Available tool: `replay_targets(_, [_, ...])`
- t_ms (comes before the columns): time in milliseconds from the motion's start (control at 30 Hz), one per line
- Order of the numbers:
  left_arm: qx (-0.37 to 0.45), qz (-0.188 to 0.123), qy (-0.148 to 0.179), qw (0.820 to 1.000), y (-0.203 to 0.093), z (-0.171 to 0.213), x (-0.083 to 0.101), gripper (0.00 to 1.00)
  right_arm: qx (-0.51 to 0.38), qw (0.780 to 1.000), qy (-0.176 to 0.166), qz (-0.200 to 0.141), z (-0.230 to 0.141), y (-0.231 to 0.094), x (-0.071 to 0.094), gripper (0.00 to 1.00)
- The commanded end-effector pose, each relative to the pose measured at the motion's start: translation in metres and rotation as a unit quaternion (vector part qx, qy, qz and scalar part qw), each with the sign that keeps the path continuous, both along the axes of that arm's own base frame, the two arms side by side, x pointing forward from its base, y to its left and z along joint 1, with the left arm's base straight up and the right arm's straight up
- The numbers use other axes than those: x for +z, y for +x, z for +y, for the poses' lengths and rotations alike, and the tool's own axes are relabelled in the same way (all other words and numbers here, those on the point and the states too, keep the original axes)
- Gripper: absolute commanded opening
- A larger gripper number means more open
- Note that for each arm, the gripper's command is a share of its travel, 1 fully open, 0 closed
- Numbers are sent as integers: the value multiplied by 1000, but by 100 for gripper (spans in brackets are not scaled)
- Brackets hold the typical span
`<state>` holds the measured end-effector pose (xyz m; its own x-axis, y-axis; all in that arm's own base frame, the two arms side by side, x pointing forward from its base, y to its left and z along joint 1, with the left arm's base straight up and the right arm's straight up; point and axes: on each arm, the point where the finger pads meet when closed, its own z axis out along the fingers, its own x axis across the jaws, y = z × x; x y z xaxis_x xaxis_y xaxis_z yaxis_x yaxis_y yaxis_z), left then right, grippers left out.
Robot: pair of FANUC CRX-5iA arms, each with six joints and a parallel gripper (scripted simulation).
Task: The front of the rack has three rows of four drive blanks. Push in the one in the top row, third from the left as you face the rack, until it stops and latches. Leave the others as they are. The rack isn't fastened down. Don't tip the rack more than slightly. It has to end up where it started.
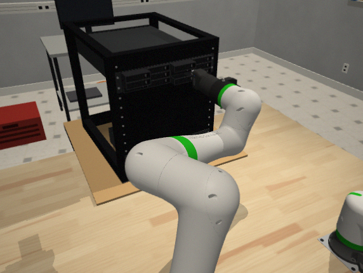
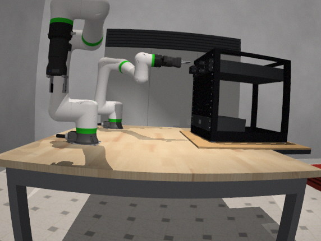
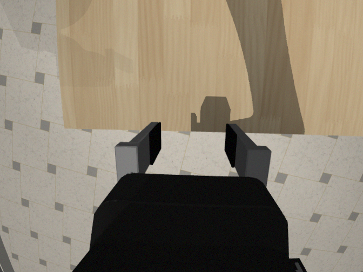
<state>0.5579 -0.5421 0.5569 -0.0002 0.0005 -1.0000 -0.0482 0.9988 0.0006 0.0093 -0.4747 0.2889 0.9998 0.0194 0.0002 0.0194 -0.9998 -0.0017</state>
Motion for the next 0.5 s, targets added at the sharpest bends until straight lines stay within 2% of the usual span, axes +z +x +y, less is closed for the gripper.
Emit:
replay_targets(0, [0, -1, -1, 1000, 1, 0, 1, 0, 0, 1000, -1, 0, 0, 0, 1, 100])
replay_targets(267, [0, -1, -1, 1000, 23, 1, 1, 0, 0, 1000, -1, 0, 0, 0, 1, 100])
replay_targets(467, [0, -1, -1, 1000, 52, 3, 1, 0, 0, 1000, -1, 0, 0, 0, 1, 100])
